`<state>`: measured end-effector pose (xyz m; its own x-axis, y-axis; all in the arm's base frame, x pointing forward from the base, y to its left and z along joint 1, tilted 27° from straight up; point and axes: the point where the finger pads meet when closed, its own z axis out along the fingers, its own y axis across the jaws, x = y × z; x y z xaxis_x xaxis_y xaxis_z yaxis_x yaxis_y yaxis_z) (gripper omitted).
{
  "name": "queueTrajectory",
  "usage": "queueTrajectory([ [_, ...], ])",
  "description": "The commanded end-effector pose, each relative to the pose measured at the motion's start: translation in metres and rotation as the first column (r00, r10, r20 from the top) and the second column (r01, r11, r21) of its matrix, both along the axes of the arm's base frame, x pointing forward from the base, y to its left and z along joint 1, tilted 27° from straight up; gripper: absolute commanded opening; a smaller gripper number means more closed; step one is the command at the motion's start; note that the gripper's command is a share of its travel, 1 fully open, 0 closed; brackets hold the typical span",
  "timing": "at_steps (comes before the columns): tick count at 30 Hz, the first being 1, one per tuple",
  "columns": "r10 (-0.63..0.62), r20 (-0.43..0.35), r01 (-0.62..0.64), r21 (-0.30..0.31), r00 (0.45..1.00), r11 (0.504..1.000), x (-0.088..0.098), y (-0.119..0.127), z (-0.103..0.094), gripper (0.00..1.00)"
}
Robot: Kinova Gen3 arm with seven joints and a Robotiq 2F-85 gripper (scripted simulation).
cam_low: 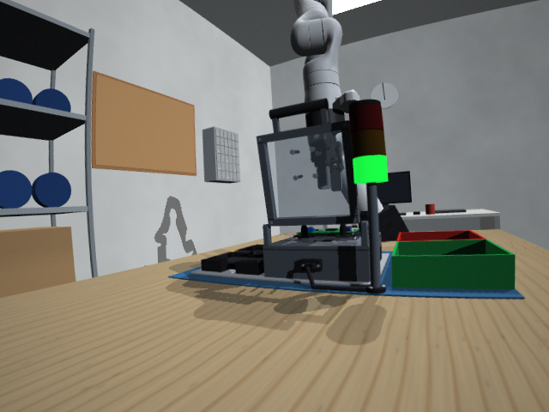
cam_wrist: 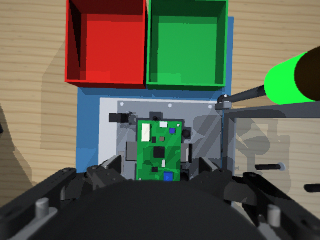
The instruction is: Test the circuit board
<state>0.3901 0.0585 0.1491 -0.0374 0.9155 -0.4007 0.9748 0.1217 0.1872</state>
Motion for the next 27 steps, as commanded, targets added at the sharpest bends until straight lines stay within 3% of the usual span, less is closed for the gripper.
queueTrajectory([
  [1, -0.021, -0.007, 0.021, -0.015, 1.000, 1.000, 0.0011, -0.0126, -0.0089, 1.00],
  [27, -0.021, -0.007, 0.021, -0.015, 1.000, 1.000, 0.0024, -0.0152, -0.0146, 1.00],
])
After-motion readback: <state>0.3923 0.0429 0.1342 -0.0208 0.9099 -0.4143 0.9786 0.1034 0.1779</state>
